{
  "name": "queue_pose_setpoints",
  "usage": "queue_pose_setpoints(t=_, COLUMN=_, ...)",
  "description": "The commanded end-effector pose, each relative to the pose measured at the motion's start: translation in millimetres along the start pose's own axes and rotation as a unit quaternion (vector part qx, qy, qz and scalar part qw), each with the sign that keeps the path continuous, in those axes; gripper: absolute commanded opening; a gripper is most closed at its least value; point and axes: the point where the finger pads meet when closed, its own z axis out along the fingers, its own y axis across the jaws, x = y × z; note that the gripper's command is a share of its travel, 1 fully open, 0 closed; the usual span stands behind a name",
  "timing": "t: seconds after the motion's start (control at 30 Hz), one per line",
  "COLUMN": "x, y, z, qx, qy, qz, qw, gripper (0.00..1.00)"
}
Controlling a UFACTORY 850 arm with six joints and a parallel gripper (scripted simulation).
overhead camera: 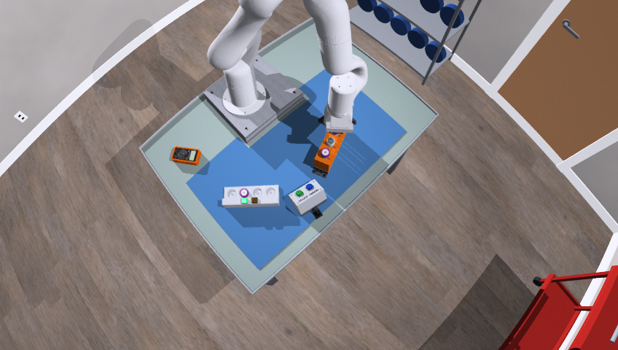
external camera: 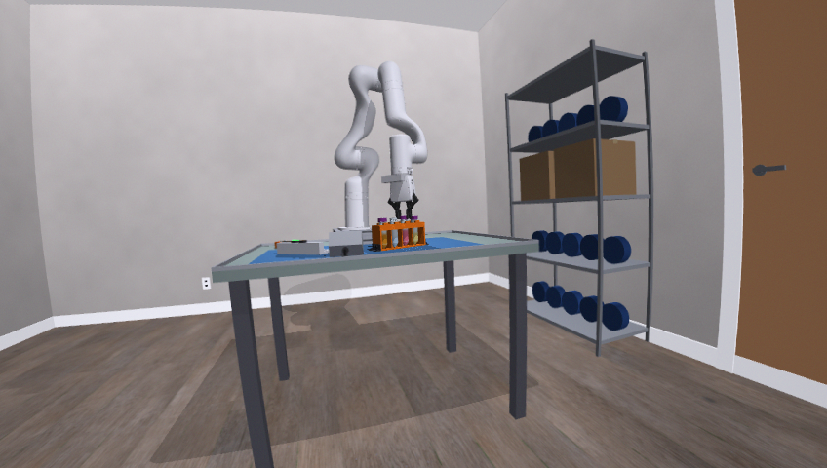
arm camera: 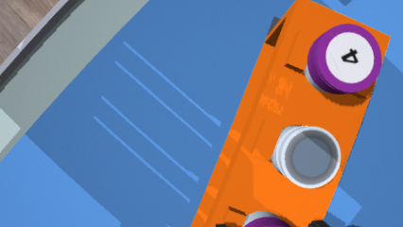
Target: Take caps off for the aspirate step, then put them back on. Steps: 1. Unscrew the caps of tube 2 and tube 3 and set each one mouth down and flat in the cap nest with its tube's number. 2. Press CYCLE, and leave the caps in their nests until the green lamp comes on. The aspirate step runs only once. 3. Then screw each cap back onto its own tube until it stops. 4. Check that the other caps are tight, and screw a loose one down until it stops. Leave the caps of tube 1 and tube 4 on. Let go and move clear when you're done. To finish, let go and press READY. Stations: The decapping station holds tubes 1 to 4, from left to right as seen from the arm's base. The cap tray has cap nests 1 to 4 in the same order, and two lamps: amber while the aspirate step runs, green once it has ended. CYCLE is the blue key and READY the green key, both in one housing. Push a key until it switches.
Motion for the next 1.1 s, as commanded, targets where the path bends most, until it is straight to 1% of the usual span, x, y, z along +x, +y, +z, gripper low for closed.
queue_pose_setpoints(t=0.0, x=0.4, y=-0.8, z=-0.1, qx=0.001, qy=0.0, qz=0.0, qw=1.0, gripper=0.46)
queue_pose_setpoints(t=0.03, x=0.4, y=-0.8, z=-0.1, qx=0.001, qy=0.0, qz=0.0, qw=1.0, gripper=0.46)
queue_pose_setpoints(t=0.07, x=0.4, y=-0.8, z=-0.1, qx=0.001, qy=0.0, qz=0.0, qw=1.0, gripper=0.0)
queue_pose_setpoints(t=0.53, x=0.4, y=-0.8, z=-0.1, qx=0.001, qy=0.0, qz=0.0, qw=1.0, gripper=0.0)
queue_pose_setpoints(t=0.67, x=0.4, y=-0.8, z=0.2, qx=0.001, qy=0.0, qz=0.067, qw=0.998, gripper=0.0)
queue_pose_setpoints(t=0.73, x=0.4, y=-0.8, z=0.2, qx=0.001, qy=0.0, qz=0.067, qw=0.998, gripper=0.0)
queue_pose_setpoints(t=0.8, x=0.4, y=-0.8, z=0.3, qx=0.001, qy=0.0, qz=0.1, qw=0.995, gripper=0.0)
queue_pose_setpoints(t=0.93, x=0.4, y=-0.7, z=0.5, qx=0.001, qy=0.0, qz=0.166, qw=0.986, gripper=0.0)
queue_pose_setpoints(t=1.07, x=0.4, y=-0.7, z=0.7, qx=0.001, qy=0.0, qz=0.231, qw=0.973, gripper=0.0)
